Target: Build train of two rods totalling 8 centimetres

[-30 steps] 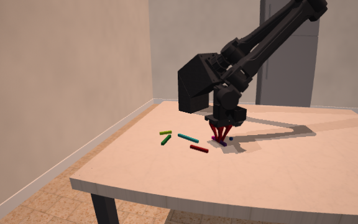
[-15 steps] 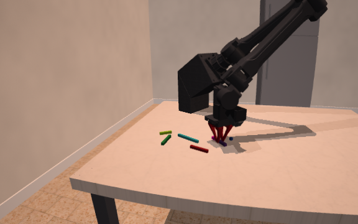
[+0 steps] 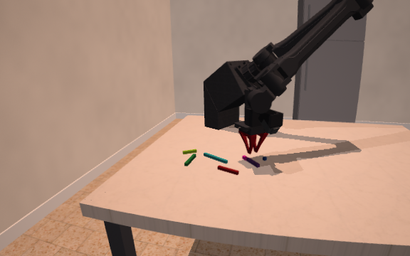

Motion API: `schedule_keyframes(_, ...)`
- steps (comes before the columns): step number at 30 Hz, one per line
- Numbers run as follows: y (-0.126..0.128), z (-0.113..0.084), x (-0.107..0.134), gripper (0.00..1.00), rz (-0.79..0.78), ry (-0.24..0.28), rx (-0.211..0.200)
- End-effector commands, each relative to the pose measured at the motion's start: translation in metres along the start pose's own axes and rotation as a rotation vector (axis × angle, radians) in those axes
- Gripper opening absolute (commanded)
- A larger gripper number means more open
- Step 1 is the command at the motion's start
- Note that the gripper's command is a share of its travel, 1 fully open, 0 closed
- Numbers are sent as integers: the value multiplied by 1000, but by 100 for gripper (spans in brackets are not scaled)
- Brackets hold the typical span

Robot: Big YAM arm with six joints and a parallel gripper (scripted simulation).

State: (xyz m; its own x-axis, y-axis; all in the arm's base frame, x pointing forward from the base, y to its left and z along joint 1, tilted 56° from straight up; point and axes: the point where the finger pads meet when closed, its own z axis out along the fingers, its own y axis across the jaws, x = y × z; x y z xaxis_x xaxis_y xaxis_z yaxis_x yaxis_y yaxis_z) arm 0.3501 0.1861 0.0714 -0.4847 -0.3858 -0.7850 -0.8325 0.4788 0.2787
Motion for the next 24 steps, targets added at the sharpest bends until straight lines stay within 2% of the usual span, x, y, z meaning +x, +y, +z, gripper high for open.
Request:
schedule_keyframes(1,-5,-17,-5,23,-26,-10,14)
schedule_keyframes(6,-7,-44,-10,23,-34,-15,18)
schedule_keyframes(11,-7,-61,-11,23,-36,-15,20)
schedule_keyframes(14,-4,-60,0,23,-13,2,6)
schedule_keyframes(16,-4,-60,0,23,-13,2,6)
schedule_keyframes(17,2,-53,0,23,-23,14,-17)
schedule_keyframes(19,1,-54,-2,23,-29,8,-12)
schedule_keyframes(20,1,-54,-2,100,-31,7,-11)
schedule_keyframes(24,1,-54,-2,100,-28,7,-11)
